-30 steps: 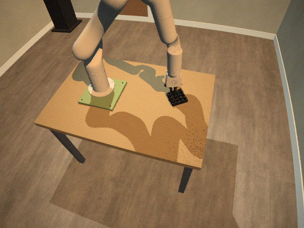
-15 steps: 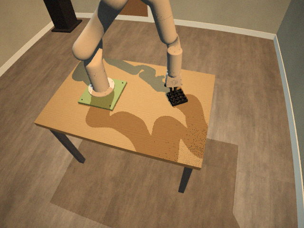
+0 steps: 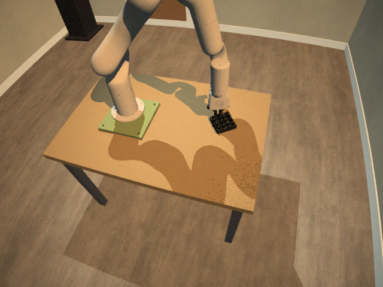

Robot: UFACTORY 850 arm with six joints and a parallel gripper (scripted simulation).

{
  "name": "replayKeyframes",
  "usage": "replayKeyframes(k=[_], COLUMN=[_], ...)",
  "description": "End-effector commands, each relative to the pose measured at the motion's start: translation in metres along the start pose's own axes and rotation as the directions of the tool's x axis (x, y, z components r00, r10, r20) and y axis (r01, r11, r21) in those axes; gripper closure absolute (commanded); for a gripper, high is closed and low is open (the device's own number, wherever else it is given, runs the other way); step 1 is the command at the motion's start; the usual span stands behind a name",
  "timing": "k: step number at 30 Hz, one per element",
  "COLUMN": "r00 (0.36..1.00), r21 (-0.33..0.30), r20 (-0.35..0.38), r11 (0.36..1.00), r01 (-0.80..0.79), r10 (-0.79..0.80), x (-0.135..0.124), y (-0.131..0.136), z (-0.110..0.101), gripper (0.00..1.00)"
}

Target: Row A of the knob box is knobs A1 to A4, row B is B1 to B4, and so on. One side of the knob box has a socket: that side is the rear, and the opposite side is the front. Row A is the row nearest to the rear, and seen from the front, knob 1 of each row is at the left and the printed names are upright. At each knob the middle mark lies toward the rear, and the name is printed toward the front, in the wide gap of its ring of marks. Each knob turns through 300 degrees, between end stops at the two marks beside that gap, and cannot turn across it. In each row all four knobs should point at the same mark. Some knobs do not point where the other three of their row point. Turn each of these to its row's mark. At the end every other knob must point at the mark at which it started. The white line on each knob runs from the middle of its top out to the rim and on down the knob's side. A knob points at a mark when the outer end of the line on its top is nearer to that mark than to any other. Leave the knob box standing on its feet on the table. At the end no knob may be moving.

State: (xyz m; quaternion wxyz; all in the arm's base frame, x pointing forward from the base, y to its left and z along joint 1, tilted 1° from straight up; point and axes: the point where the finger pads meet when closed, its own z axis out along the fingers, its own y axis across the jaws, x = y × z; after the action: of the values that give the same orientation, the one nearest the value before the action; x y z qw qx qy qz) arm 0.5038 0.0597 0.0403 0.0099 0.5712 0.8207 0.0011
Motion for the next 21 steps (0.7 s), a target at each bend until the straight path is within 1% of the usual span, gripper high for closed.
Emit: replayKeyframes(k=[1,16,21], r00=[1.000,0.995,0.982], r21=[-0.002,-0.002,-0.002], r20=[0.000,0.000,0.000], r11=[1.000,0.995,0.982], r01=[-0.003,-0.104,-0.191], r10=[0.003,0.104,0.191], x=[-0.0002,-0.0002,-0.0002], y=[0.0008,0.0008,0.0008], z=[-0.0007,-0.0007,-0.0007], gripper=[0.92,0.92,0.92])
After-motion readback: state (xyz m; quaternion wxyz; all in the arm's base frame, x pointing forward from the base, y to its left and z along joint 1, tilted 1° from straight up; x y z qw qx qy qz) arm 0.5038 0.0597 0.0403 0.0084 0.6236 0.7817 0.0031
